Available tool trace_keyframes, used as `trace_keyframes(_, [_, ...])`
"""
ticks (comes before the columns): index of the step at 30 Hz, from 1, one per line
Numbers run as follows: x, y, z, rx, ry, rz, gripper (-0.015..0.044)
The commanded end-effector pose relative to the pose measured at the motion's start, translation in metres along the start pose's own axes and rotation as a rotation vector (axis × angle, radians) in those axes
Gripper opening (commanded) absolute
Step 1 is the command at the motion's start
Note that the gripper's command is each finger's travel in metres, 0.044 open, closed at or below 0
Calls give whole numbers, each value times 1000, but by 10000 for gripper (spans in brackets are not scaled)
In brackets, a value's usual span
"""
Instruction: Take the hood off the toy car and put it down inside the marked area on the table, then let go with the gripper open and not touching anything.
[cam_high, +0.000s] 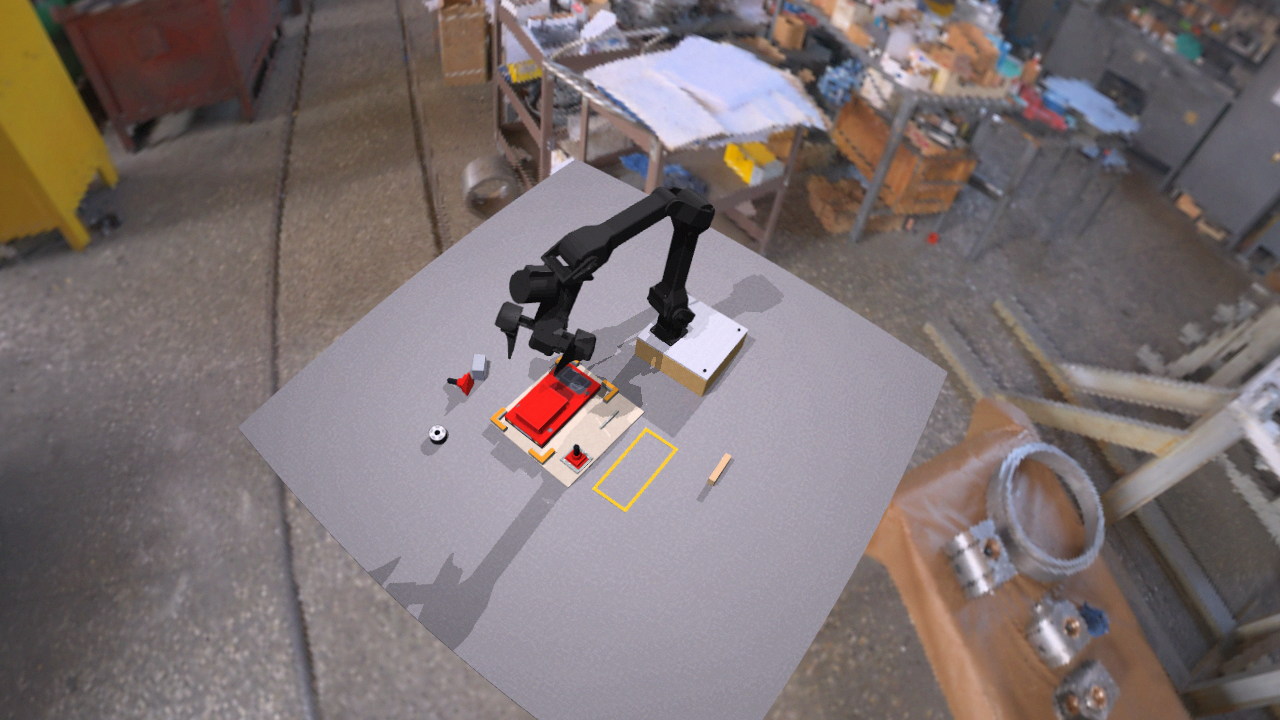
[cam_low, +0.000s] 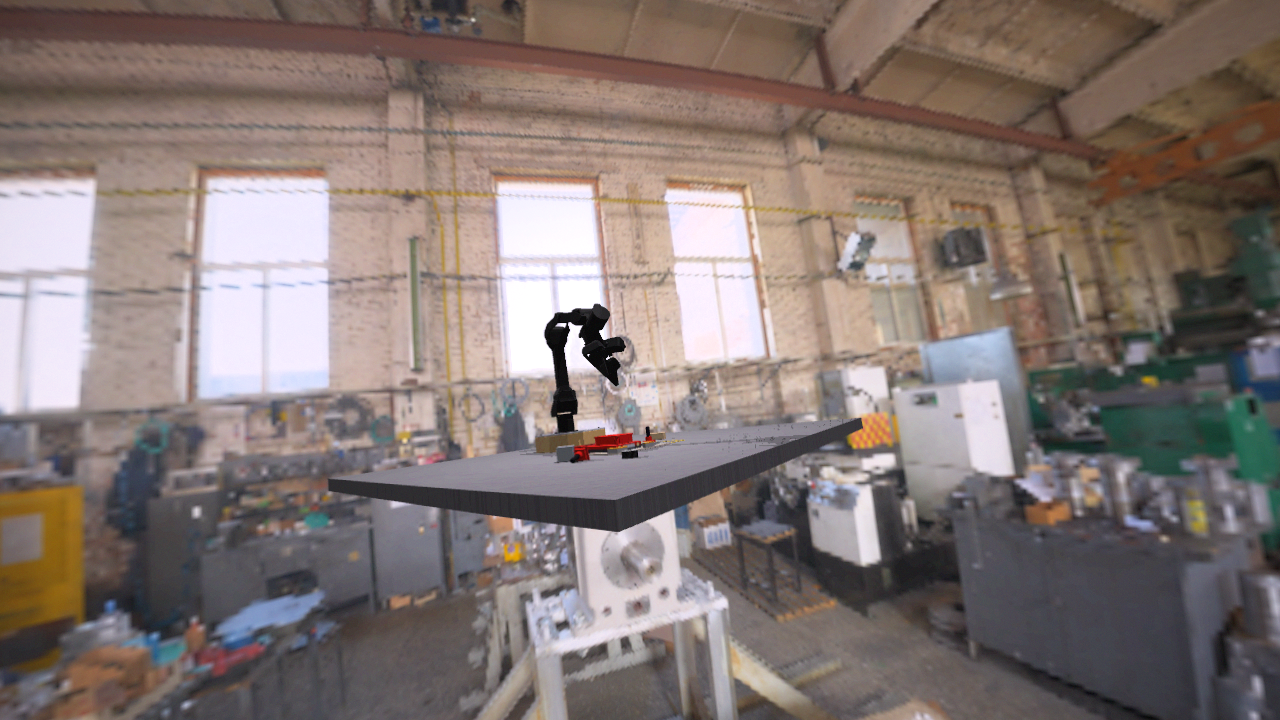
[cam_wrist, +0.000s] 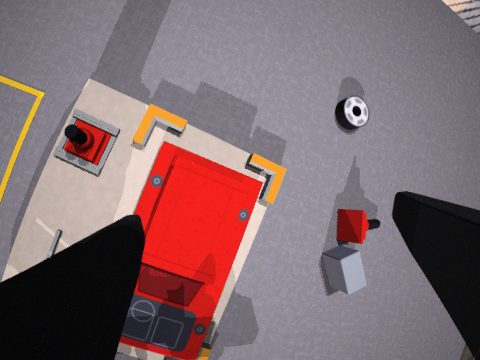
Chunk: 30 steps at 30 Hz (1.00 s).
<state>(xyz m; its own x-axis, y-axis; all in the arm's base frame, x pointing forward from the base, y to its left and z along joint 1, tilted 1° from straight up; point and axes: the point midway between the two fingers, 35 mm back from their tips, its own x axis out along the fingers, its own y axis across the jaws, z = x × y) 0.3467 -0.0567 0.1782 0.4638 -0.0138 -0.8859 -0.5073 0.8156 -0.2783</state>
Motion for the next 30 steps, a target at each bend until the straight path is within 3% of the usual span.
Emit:
trace_keyframes(1, [63, 18, -32, 356, 303, 137, 440])
trace_keyframes(5, [85, 27, -47, 494, 443, 161, 440])
trace_keyframes(30, [96, 29, -47, 497, 445, 161, 440])
